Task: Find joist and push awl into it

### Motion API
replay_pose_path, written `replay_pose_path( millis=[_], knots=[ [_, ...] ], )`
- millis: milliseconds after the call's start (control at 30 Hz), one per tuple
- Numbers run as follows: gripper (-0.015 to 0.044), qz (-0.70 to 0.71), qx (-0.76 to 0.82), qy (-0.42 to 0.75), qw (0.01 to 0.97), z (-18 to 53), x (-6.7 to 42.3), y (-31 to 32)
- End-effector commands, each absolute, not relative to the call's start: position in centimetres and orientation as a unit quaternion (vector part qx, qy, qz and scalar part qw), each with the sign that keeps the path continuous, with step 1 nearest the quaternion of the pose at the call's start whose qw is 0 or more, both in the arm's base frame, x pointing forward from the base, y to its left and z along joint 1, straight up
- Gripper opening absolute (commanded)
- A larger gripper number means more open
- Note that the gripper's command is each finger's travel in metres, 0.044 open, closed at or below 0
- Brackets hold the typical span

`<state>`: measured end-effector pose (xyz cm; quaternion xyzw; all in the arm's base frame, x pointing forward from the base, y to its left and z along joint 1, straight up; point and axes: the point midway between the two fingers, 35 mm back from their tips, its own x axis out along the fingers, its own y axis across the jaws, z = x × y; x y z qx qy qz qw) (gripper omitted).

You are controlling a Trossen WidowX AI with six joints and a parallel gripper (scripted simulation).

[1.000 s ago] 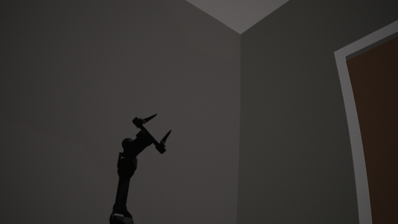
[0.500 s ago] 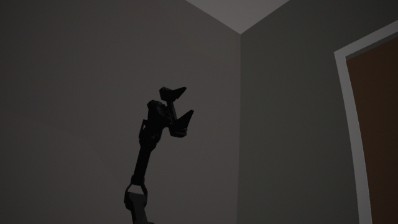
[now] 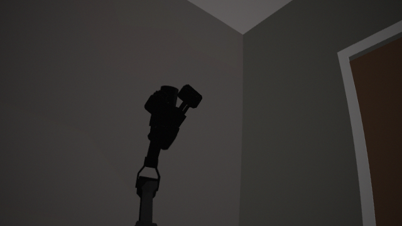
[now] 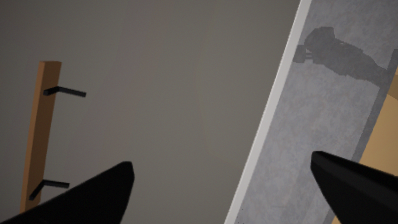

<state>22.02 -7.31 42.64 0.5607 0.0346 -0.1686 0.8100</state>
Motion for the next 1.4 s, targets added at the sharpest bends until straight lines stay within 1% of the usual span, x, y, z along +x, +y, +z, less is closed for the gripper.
replay_pose_path(
  millis=[0, 167, 333, 400, 533, 767, 867, 1367],
  knots=[
    [0.044, -0.243, 0.466, 0.137, 0.84, 36.5, 24.6, -10.7],
    [0.044, -0.273, 0.4, 0.252, 0.838, 29.9, 25.8, -13.5],
    [0.044, -0.279, 0.3, 0.362, 0.837, 24.7, 25.6, -15.6],
    [0.044, -0.268, 0.244, 0.428, 0.828, 21.7, 25.1, -16.6],
    [0.044, -0.206, 0.135, 0.563, 0.789, 15.7, 23.0, -18.0],
    [0.044, -0.058, 0.025, 0.704, 0.708, 9.1, 19.1, -18.4],
    [0.044, -0.018, 0.007, 0.726, 0.687, 7.9, 18.1, -18.3],
    [0.044, -0.018, 0.007, 0.726, 0.688, 7.9, 18.2, -18.0]
  ],
)
